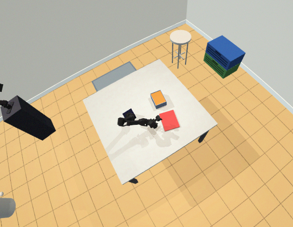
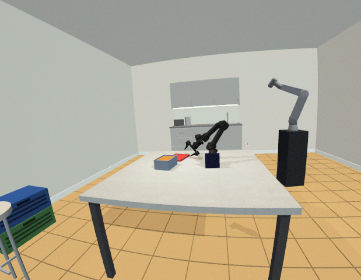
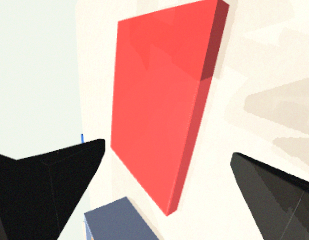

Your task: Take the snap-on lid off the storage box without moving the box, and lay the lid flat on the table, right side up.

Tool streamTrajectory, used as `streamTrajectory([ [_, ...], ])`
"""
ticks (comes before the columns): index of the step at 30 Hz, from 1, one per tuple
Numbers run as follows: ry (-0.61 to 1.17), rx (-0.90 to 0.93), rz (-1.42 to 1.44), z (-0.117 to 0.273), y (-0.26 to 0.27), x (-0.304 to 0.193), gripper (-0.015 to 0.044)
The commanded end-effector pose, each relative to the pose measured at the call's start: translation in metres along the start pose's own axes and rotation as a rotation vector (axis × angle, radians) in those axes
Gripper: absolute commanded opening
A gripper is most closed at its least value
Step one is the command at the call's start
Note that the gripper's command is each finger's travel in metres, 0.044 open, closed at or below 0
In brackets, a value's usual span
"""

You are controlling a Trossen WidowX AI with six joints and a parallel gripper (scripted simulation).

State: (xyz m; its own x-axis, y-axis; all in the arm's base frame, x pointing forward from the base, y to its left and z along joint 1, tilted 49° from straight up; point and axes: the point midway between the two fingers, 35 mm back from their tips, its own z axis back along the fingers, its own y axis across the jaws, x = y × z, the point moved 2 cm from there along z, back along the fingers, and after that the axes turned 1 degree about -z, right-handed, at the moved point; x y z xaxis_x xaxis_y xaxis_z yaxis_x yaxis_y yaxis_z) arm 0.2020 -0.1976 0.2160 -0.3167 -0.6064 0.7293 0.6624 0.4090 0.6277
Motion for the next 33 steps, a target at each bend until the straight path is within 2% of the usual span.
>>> streamTrajectory([
  [1,0.008,-0.004,0.004,0.006,-0.007,-0.003,0.0440],
  [9,0.008,-0.004,0.005,0.017,-0.016,-0.002,0.0440],
  [33,0.010,-0.005,0.002,0.055,0.012,0.001,0.0440],
])
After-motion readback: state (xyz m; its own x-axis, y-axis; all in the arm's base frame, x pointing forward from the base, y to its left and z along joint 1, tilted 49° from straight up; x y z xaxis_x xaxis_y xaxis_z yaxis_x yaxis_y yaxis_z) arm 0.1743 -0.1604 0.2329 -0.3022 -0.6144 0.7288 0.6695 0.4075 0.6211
